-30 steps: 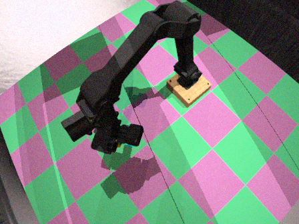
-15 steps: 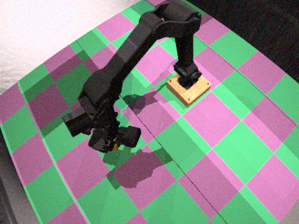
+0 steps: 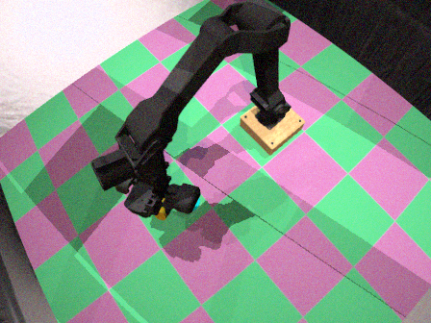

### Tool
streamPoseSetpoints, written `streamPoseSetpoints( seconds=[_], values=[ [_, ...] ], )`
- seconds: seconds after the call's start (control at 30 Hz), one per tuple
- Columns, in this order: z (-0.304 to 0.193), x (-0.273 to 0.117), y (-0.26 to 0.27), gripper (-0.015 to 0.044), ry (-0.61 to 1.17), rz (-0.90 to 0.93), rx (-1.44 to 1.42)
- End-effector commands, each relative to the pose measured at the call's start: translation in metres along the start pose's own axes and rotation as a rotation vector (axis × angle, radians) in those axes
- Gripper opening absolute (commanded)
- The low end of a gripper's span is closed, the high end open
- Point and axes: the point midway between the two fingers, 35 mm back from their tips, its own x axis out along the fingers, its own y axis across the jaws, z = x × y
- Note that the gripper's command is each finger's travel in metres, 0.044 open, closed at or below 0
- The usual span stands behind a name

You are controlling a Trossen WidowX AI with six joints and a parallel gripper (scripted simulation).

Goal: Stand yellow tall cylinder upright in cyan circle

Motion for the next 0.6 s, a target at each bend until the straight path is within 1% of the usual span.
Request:
streamPoseSetpoints(
  seconds=[0.0, 0.57],
  values=[
    [0.0001, 0.0016, -0.0004, 0.0105, -0.025, 0.007, 0.011],
    [0.0021, 0.0062, -0.0076, 0.0105, -0.143, 0.015, 0.038]
  ],
)
